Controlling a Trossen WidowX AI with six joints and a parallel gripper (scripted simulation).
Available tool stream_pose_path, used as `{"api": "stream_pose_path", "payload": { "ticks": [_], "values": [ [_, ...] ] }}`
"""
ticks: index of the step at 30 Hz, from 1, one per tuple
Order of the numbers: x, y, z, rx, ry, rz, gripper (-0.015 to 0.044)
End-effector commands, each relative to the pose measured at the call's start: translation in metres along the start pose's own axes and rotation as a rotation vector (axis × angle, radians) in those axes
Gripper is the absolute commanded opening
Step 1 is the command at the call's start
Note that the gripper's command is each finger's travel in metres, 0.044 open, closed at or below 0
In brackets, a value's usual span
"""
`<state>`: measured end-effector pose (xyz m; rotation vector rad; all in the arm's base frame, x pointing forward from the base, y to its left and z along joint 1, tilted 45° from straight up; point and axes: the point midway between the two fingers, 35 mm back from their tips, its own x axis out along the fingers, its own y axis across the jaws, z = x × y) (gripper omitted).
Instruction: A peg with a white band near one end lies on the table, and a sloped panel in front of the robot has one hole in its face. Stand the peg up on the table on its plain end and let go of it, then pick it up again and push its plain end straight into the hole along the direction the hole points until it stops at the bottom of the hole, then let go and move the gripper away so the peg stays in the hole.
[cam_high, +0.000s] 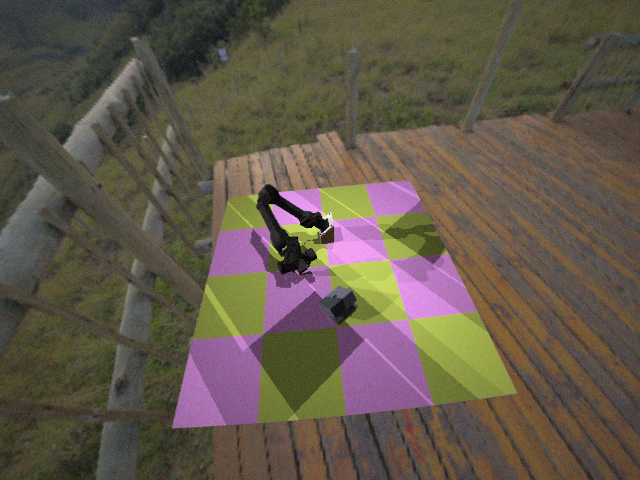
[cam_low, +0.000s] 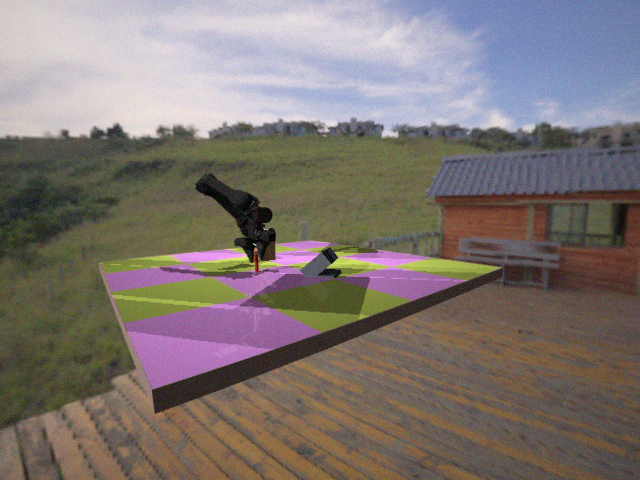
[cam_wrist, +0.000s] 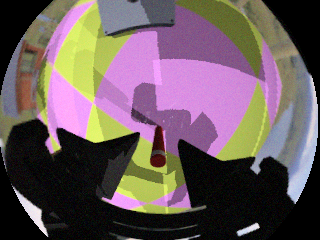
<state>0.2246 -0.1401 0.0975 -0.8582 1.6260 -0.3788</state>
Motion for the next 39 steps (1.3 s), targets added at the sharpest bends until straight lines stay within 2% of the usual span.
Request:
{"api": "stream_pose_path", "payload": {
  "ticks": [1, 6, 9, 16, 35, 39],
  "values": [
    [0.000, 0.000, 0.000, 0.002, 0.000, 0.001, 0.0151],
    [0.000, 0.000, 0.000, 0.002, 0.000, 0.001, 0.0020],
    [0.000, 0.000, 0.000, 0.002, 0.000, 0.001, 0.0000],
    [-0.006, 0.000, 0.001, 0.001, 0.000, 0.003, 0.0000],
    [-0.077, 0.003, 0.005, -0.008, 0.006, 0.002, 0.0000],
    [-0.079, 0.003, 0.005, -0.010, 0.003, 0.003, 0.0000]
  ]
}}
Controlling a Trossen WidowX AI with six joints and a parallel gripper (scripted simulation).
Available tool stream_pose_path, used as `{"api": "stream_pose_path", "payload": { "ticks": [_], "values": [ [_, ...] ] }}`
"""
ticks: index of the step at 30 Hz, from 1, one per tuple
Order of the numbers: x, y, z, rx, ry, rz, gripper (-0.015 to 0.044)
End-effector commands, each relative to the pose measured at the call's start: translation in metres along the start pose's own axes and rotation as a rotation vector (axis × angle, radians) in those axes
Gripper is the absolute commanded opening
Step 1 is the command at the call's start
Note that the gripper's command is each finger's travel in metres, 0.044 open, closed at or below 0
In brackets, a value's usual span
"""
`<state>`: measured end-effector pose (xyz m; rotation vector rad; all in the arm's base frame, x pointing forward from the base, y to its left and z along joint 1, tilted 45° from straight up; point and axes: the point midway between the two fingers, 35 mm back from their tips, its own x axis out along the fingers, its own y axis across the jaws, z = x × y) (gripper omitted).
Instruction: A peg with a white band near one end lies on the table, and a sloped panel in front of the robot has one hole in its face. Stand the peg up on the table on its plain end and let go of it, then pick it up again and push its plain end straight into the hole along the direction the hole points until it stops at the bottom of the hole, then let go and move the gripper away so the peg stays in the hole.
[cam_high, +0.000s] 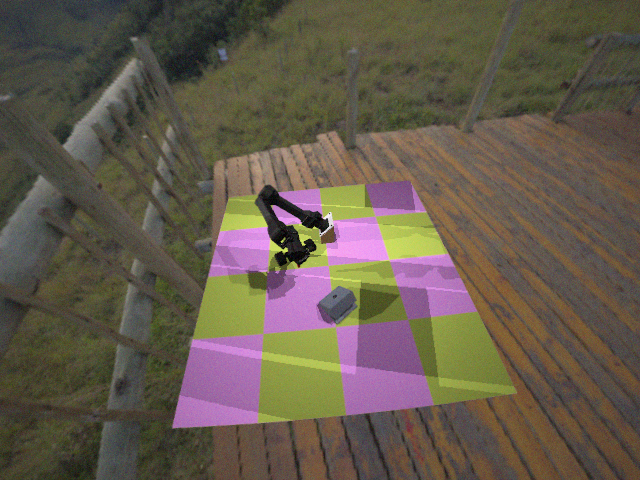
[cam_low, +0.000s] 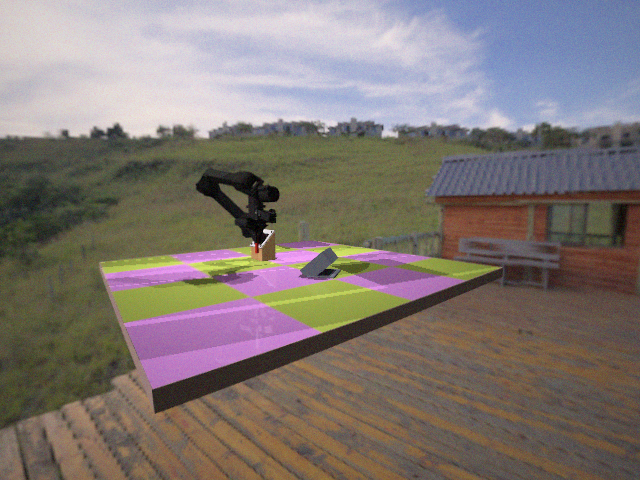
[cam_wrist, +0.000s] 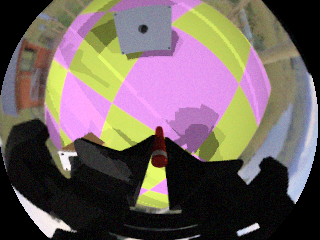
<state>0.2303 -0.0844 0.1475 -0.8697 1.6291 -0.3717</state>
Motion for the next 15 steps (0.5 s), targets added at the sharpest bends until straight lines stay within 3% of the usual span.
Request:
{"api": "stream_pose_path", "payload": {
  "ticks": [1, 15],
  "values": [
    [-0.004, 0.001, 0.001, -0.001, -0.001, 0.007, 0.0000],
    [-0.003, 0.013, 0.020, -0.064, -0.100, 0.043, 0.0000]
  ]
}}
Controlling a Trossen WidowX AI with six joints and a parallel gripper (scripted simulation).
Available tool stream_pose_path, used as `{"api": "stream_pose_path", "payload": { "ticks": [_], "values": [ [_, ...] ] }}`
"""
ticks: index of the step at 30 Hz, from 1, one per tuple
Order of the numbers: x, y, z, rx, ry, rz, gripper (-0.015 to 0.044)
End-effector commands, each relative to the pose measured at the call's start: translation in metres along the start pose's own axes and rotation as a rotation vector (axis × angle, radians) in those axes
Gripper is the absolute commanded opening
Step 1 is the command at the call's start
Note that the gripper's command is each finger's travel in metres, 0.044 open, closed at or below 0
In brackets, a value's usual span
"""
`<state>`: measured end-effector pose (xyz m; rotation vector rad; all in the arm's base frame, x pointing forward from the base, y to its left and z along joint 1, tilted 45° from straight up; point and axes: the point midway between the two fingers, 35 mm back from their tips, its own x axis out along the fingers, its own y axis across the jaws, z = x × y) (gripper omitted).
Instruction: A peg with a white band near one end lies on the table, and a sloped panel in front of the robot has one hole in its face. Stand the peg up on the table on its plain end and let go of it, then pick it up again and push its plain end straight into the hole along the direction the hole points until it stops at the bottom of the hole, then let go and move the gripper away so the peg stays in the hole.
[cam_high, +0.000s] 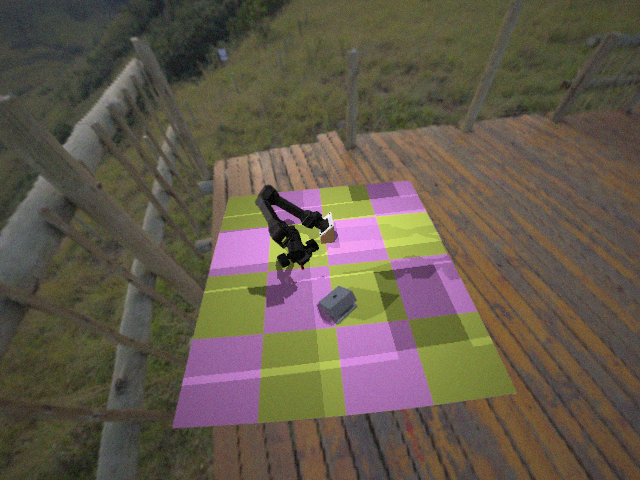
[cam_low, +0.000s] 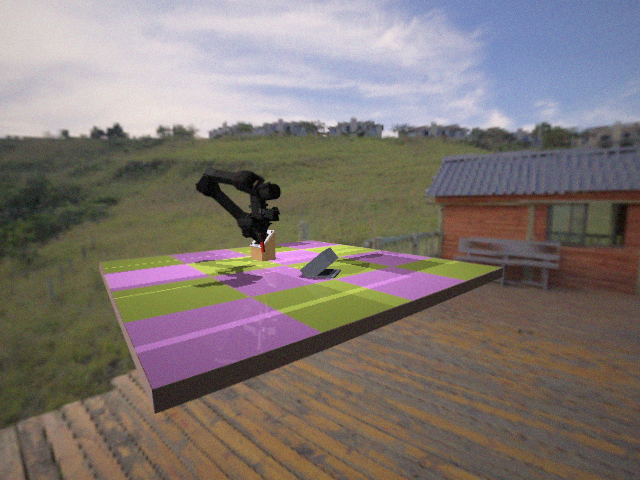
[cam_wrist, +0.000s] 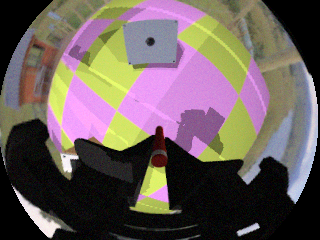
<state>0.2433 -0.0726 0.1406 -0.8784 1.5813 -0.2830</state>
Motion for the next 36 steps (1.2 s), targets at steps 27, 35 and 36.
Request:
{"api": "stream_pose_path", "payload": {
  "ticks": [27, 35, 36],
  "values": [
    [0.002, 0.023, 0.044, -0.168, -0.245, 0.047, 0.0000],
    [0.000, 0.028, 0.056, -0.213, -0.315, 0.045, 0.0000],
    [0.000, 0.028, 0.057, -0.219, -0.324, 0.045, 0.0000]
  ]
}}
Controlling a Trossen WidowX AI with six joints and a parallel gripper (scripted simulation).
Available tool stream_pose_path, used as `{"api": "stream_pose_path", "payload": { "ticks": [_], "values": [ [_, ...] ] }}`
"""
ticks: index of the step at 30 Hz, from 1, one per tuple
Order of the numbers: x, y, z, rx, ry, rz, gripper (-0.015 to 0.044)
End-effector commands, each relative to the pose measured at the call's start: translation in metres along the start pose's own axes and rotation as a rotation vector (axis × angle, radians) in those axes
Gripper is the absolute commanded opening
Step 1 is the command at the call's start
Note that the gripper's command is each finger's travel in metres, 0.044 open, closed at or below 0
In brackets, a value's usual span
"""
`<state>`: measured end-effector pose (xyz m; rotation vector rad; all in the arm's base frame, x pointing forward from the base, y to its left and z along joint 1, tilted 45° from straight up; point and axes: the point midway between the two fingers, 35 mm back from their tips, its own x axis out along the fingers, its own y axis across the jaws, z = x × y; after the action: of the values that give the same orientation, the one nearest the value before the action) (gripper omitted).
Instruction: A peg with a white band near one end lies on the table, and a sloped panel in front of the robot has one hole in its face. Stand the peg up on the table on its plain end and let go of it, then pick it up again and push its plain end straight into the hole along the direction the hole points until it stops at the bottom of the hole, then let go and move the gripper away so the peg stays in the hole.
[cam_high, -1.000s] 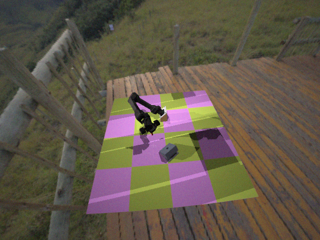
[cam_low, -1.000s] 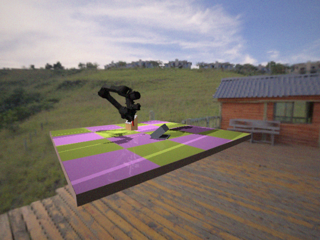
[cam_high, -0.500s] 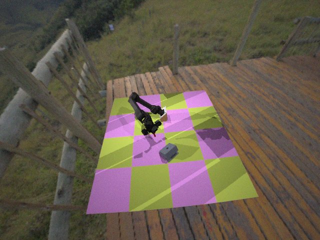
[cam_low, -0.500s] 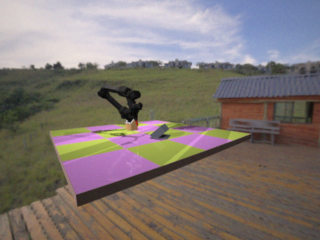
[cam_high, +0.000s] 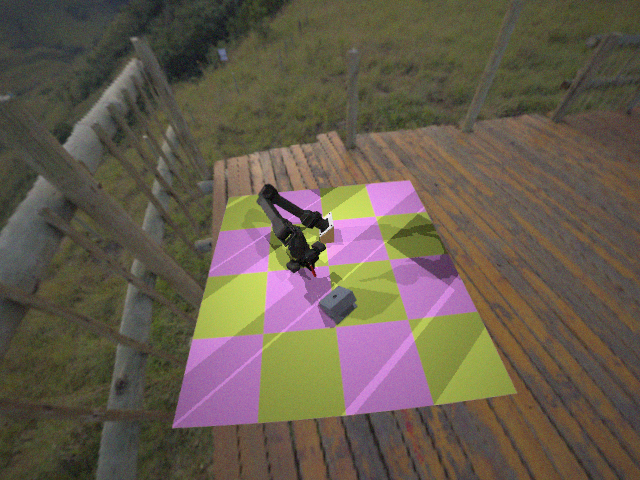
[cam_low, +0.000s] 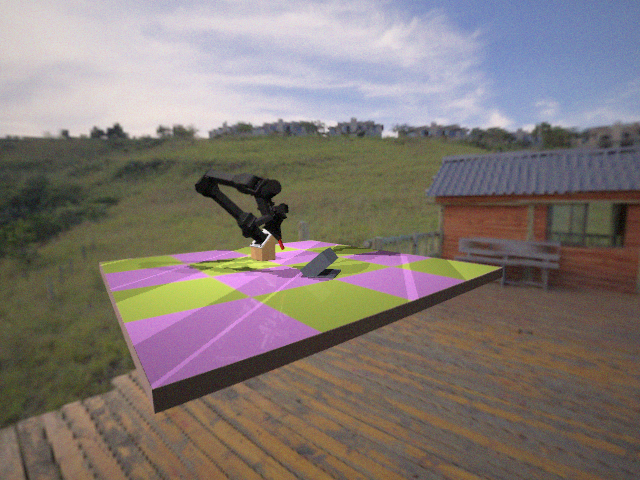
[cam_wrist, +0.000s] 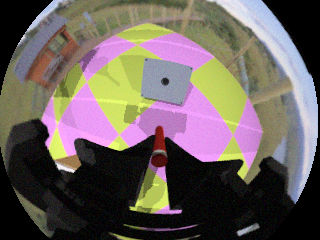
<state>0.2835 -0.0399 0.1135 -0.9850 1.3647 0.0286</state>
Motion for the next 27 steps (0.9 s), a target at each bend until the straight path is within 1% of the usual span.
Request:
{"api": "stream_pose_path", "payload": {
  "ticks": [1, 24, 27],
  "values": [
    [0.002, 0.003, 0.006, -0.034, -0.038, 0.004, 0.0000],
    [0.001, 0.007, 0.041, -0.180, -0.239, -0.036, 0.0000],
    [0.002, 0.007, 0.042, -0.182, -0.241, -0.037, 0.0000]
  ]
}}
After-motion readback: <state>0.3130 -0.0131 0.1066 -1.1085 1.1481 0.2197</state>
